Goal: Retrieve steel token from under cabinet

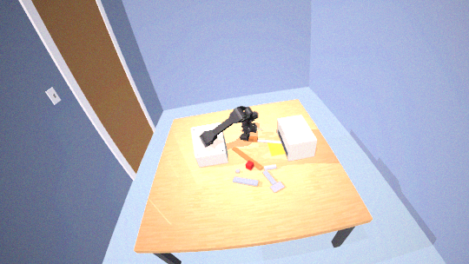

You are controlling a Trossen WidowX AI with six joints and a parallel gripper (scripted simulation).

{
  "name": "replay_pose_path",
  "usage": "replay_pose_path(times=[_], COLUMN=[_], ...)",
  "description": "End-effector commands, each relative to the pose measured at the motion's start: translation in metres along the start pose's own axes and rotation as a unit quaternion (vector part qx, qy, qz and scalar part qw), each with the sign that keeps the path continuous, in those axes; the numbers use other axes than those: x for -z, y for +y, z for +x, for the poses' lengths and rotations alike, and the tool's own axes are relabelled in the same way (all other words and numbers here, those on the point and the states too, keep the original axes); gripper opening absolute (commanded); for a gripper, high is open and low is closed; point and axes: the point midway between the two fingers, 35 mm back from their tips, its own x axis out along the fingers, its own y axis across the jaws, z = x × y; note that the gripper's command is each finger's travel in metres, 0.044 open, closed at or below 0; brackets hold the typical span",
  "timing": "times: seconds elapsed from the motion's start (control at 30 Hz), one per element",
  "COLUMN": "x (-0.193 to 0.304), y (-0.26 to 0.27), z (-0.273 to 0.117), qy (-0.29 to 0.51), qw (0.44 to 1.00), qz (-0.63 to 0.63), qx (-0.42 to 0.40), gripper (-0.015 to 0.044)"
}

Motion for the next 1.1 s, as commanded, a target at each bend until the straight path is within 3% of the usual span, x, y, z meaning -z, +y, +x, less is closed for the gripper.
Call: replay_pose_path(times=[0.0, 0.53, 1.07], x=[0.013, 0.044, 0.039], y=[0.0, 0.002, 0.004], z=[0.001, 0.001, -0.001], qy=[0.001, 0.001, 0.001], qw=[1.0, 1.0, 0.999], qz=[-0.003, -0.003, 0.036], qx=[0.002, 0.002, 0.0], gripper=[0.0, 0.0, 0.0])
